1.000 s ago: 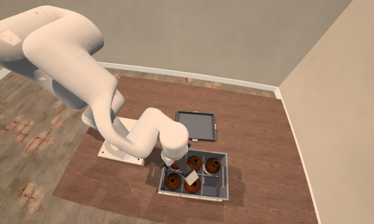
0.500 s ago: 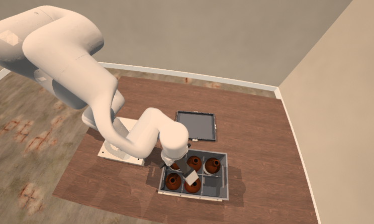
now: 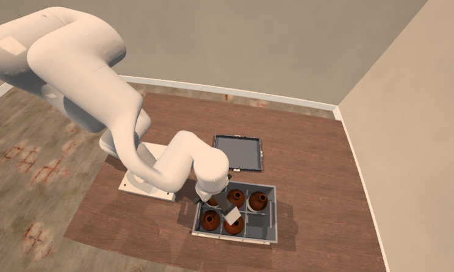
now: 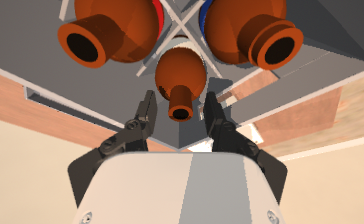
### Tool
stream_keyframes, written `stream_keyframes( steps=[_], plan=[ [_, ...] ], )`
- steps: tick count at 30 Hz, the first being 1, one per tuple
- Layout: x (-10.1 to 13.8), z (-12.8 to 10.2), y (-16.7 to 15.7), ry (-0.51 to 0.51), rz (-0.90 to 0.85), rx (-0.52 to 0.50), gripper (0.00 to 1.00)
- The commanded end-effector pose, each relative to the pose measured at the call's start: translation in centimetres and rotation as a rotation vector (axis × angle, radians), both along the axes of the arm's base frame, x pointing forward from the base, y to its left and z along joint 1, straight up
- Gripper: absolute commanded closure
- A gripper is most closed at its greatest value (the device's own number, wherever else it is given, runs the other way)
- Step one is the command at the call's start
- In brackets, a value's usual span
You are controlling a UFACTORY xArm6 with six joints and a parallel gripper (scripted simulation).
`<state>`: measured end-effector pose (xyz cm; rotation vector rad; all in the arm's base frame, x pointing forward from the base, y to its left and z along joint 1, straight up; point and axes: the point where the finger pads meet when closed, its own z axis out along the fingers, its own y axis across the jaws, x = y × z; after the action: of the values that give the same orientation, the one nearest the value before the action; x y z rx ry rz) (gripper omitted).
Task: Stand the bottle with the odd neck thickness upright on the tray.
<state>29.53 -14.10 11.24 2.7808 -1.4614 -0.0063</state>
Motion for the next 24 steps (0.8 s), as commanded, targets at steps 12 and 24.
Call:
stream_keyframes(
  steps=[12,24],
  plan=[
    [0.1,1.8,-0.1,-0.004,0.000,-0.002,0.35],
    [0.1,5.1,-0.1,-0.004,0.000,-0.002,0.35]
  ],
)
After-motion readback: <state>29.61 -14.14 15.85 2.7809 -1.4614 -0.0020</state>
